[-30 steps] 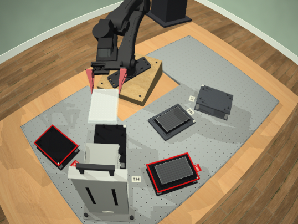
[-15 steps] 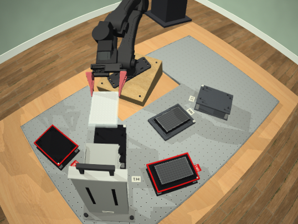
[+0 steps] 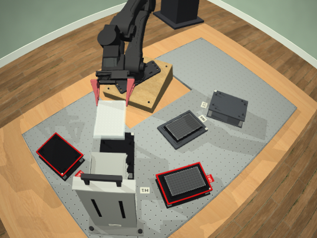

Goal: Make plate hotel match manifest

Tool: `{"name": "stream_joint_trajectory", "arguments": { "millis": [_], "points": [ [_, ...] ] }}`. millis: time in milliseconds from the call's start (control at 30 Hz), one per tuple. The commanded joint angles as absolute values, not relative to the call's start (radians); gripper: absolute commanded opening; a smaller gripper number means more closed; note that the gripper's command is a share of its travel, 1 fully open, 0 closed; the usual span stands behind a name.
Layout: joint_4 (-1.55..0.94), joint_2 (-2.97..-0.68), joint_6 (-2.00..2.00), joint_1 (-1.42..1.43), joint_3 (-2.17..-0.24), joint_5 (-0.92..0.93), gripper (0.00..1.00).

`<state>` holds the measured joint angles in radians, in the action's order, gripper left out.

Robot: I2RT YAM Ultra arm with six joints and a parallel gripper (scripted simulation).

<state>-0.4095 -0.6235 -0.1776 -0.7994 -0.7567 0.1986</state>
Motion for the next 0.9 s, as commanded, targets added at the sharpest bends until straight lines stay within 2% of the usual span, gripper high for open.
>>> {"name": "stream_joint_trajectory", "arguments": {
  "millis": [0,867],
  "points": [
    [-0.392,-0.629,-0.174,-0.79,-0.773,0.193,0.86],
    [-0.333,-0.732,-0.162,-0.743,-0.819,0.148,0.86]
  ]
}}
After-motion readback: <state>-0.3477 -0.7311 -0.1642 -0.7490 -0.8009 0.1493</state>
